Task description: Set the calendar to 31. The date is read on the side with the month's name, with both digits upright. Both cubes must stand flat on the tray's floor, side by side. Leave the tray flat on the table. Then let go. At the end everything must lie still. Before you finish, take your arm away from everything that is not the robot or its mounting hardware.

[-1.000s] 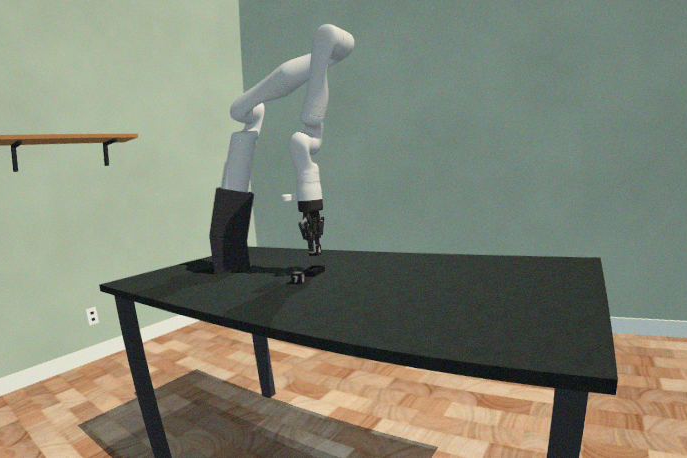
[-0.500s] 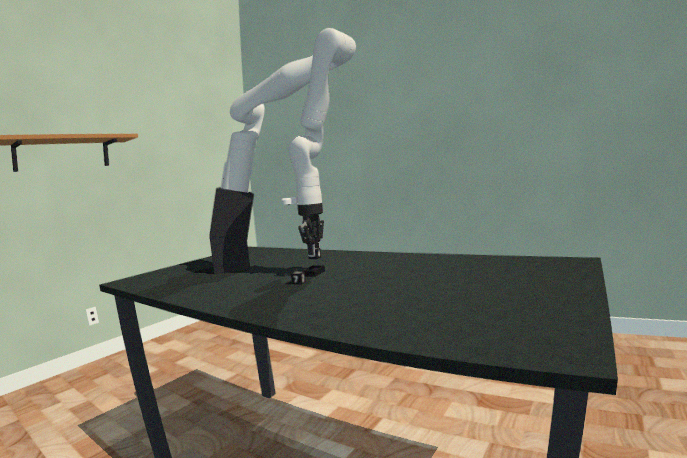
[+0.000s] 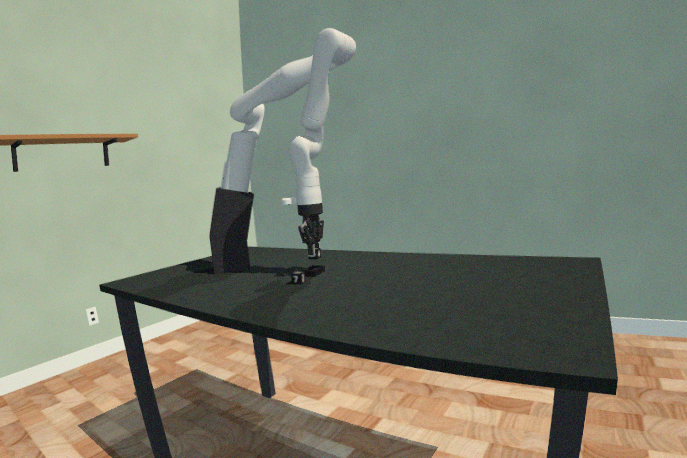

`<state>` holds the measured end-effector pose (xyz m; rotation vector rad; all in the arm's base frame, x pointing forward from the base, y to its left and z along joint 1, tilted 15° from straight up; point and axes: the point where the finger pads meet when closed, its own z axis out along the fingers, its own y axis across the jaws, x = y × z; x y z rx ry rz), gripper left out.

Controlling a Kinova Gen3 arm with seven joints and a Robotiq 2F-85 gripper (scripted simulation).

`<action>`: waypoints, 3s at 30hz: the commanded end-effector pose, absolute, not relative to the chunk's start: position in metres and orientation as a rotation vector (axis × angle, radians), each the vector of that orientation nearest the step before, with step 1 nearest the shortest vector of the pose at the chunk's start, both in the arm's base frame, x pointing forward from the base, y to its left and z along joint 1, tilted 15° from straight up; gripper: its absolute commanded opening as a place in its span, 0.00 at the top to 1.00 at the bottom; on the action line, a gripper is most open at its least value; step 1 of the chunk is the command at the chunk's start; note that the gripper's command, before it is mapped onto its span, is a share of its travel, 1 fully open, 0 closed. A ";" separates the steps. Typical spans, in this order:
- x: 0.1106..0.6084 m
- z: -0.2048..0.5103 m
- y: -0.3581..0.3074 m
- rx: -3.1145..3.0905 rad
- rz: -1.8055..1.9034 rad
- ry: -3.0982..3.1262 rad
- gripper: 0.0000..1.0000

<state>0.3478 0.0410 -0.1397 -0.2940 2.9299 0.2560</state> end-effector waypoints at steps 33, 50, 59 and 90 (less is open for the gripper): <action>0.349 -0.146 0.042 -0.294 0.255 2.929 0.74; 0.352 -0.159 0.045 -0.294 0.255 2.929 0.74; 0.352 -0.162 0.045 -0.294 0.255 2.929 0.74; 0.352 -0.162 0.045 -0.294 0.255 2.929 0.74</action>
